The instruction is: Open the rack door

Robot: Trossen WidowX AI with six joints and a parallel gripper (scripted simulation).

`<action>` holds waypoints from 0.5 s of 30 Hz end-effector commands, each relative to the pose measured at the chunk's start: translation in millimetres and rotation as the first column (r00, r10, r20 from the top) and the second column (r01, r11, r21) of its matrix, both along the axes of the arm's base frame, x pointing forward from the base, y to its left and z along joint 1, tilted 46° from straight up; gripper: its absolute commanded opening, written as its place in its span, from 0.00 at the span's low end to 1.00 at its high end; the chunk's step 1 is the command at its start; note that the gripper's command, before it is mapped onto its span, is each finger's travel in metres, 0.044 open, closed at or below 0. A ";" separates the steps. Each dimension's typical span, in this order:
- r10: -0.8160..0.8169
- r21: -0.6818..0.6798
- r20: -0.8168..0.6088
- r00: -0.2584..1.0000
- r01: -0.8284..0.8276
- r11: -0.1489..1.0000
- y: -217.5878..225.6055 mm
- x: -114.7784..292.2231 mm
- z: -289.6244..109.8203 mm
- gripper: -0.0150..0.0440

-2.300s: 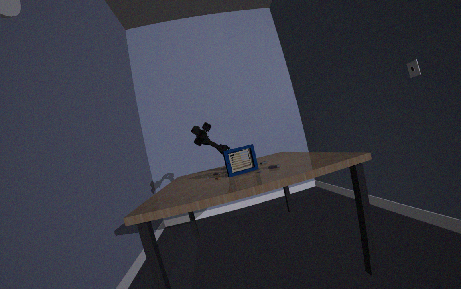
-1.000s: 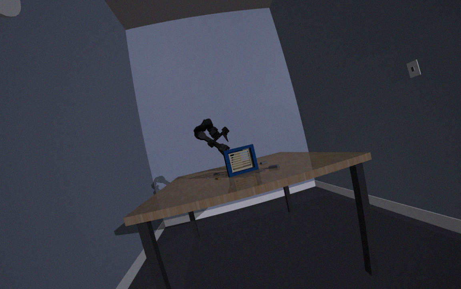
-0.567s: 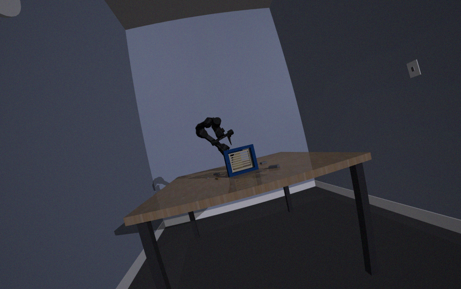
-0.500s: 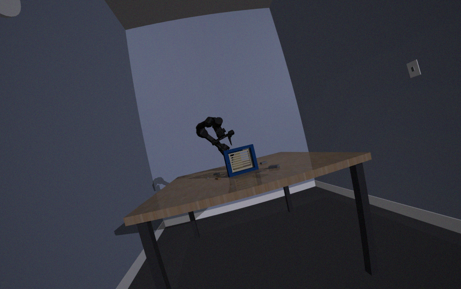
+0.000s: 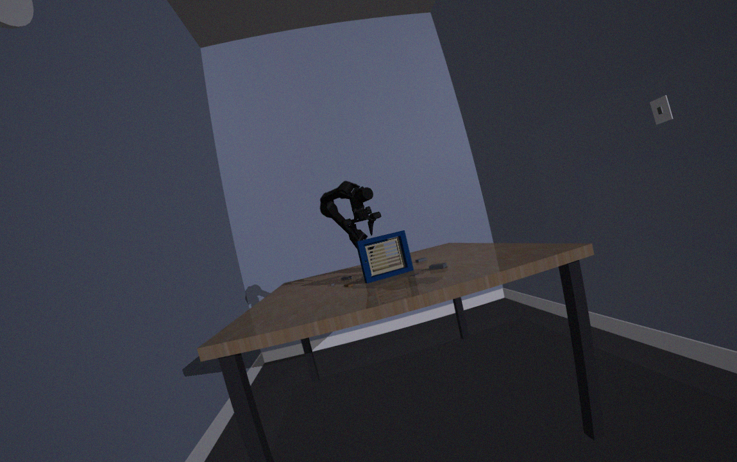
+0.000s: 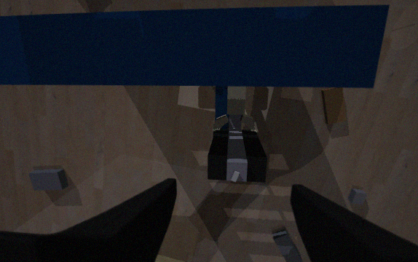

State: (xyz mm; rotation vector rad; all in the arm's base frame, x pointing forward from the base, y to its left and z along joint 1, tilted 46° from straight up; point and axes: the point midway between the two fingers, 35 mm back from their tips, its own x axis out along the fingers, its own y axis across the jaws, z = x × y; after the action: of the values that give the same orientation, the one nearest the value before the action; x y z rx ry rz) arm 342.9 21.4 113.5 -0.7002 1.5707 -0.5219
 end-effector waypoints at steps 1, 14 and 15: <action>0.000 -0.024 -0.014 1.000 -0.001 1.000 -0.8 0.7 1.1 0.75; 0.000 -0.023 -0.012 1.000 0.000 1.000 -14.1 1.6 -12.3 0.75; 0.000 -0.023 -0.012 1.000 0.000 1.000 -15.3 1.6 -13.5 0.75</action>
State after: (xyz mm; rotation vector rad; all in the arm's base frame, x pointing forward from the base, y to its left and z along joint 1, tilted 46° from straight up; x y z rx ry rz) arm 345.5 12.4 104.2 -0.7150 1.5728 -0.5338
